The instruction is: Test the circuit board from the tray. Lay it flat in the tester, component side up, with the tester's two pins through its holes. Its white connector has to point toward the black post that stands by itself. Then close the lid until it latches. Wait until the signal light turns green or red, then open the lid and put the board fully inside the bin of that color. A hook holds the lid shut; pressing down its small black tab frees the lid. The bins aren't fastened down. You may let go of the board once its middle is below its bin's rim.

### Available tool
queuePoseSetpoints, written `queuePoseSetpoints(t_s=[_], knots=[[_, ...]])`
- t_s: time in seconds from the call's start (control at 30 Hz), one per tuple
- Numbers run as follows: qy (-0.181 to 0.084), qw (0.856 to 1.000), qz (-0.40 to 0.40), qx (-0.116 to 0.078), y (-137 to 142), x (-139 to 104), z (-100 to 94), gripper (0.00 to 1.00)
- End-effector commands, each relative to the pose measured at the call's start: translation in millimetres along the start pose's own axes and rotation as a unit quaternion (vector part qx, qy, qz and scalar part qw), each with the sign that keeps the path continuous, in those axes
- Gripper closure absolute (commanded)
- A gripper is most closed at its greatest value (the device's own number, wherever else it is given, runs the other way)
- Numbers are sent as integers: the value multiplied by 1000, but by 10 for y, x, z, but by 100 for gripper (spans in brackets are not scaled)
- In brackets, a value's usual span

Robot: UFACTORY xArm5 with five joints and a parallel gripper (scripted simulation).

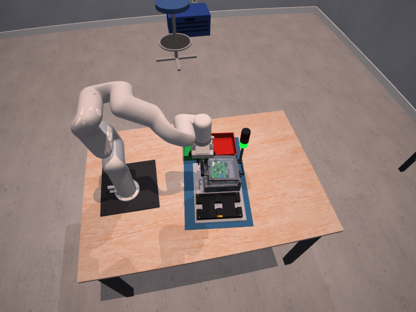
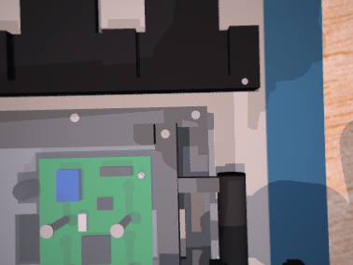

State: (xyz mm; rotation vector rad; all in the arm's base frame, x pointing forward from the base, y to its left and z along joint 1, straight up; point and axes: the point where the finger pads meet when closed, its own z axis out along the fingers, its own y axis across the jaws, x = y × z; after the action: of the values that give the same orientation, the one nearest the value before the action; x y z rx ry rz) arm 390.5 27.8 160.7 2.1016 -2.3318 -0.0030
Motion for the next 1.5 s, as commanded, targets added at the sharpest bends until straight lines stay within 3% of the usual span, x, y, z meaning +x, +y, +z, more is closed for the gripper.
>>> queuePoseSetpoints(t_s=[0.0,1.47], knots=[[0,1000,0,2,-12,12,-10,72],[0,1000,0,2,-18,13,215,72]])
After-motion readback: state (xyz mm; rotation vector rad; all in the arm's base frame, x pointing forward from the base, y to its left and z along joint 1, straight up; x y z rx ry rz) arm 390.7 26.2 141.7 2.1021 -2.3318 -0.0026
